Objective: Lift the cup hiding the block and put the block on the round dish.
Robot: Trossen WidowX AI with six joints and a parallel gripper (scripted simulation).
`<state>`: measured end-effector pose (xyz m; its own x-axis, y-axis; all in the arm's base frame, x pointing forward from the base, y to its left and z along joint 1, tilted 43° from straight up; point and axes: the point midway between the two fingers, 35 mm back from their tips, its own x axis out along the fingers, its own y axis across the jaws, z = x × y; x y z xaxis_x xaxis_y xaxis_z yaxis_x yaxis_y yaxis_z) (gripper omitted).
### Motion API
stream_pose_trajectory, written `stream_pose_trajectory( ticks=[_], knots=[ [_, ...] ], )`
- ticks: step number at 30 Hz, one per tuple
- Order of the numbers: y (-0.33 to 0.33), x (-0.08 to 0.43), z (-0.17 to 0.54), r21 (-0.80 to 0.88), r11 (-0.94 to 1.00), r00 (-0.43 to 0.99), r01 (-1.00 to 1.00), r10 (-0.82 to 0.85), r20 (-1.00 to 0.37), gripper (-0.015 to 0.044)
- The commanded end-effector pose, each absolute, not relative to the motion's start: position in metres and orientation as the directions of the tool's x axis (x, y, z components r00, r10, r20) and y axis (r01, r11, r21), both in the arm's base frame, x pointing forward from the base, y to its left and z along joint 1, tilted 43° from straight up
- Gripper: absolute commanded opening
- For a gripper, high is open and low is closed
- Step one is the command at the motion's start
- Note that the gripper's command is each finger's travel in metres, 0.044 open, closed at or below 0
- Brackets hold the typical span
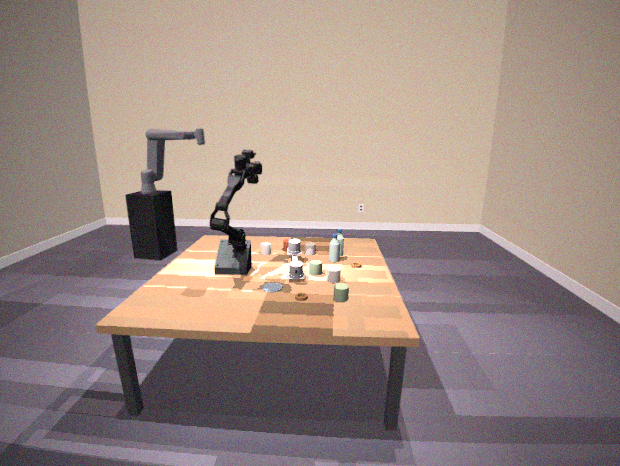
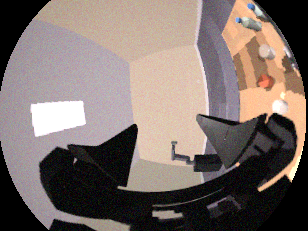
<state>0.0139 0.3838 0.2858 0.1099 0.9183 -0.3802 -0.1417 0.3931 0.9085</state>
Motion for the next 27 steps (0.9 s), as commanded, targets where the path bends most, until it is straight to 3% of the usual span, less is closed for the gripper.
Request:
stream_pose_trajectory(
  ticks=[1,13,27],
  knots=[
    [0.376,0.032,0.262,0.856,0.483,0.191,-0.187,0.872,-0.451,0.0440],
    [0.339,0.082,0.200,0.623,0.732,0.403,-0.275,0.676,-0.617,0.0440],
    [0.275,0.128,0.145,0.223,0.926,0.593,-0.303,0.367,-0.717,0.0440]
  ],
)
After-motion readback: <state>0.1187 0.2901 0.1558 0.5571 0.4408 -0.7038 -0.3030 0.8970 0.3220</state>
